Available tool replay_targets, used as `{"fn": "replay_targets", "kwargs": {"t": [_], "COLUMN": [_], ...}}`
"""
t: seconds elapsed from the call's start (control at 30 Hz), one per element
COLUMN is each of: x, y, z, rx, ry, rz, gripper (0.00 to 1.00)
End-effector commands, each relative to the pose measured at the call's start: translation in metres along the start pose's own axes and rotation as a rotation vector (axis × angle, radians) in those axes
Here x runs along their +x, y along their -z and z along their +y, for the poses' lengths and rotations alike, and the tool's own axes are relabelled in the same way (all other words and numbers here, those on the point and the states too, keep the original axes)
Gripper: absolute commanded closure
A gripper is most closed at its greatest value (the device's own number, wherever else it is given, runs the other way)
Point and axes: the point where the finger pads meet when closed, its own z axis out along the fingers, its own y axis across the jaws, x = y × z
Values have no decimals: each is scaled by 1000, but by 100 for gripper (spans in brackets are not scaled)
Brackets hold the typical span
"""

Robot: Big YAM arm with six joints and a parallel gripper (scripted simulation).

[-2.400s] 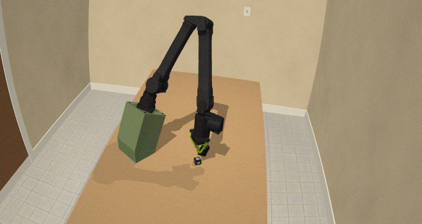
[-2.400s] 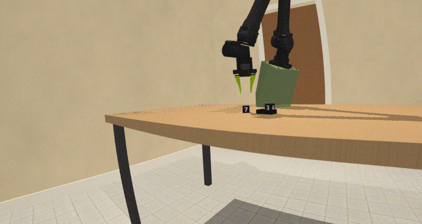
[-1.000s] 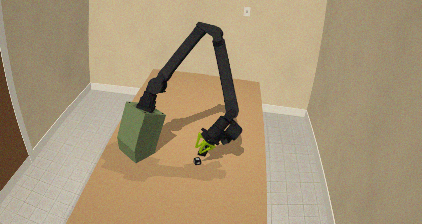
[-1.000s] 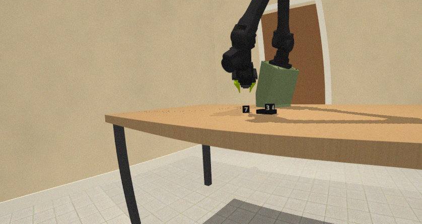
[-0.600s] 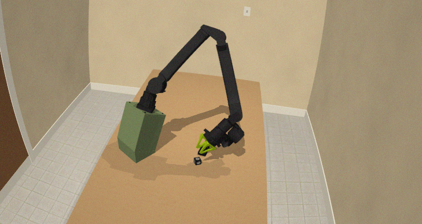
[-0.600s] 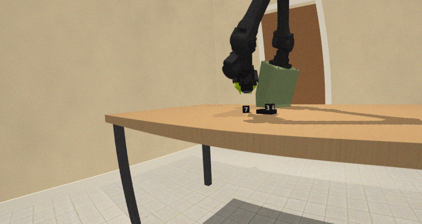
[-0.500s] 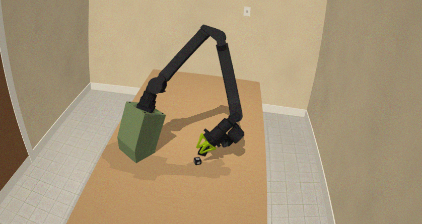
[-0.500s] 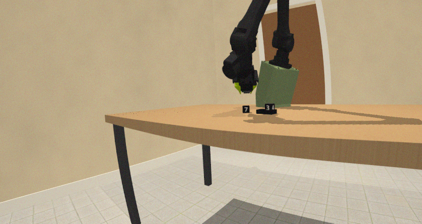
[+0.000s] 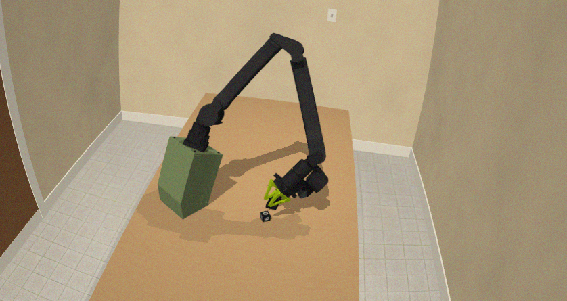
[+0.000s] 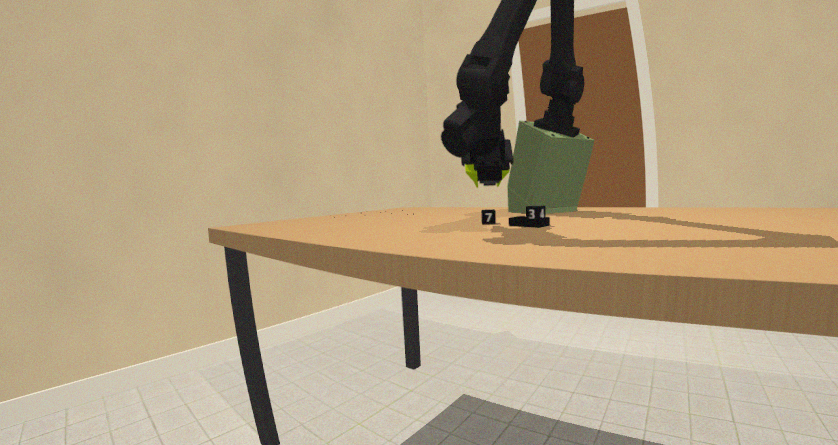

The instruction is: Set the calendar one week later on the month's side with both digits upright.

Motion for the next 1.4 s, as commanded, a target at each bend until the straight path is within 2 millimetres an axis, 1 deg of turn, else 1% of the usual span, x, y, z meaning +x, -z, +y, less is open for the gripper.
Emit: {"fn": "replay_targets", "kwargs": {"t": [0.0, 0.1, 0.4, 0.43, 0.5, 0.9, 1.0, 1.07, 1.37], "x": [-8, -13, -20, -18, -23, -39, -37, -43, -50], "y": [-1, -1, -8, -10, -12, -30, -31, -34, -44], "z": [-2, -3, -2, 0, -2, -1, 1, -1, 0], "rx": [7, 13, 12, 3, 11, 10, 1, 9, 6], "ry": [-7, -4, -3, -2, -3, -3, -2, -3, -3], "rz": [-6, -12, -12, 2, -11, -9, 5, -9, -4], "gripper": [56, 56, 56, 56, 56, 56, 56, 56, 56]}}
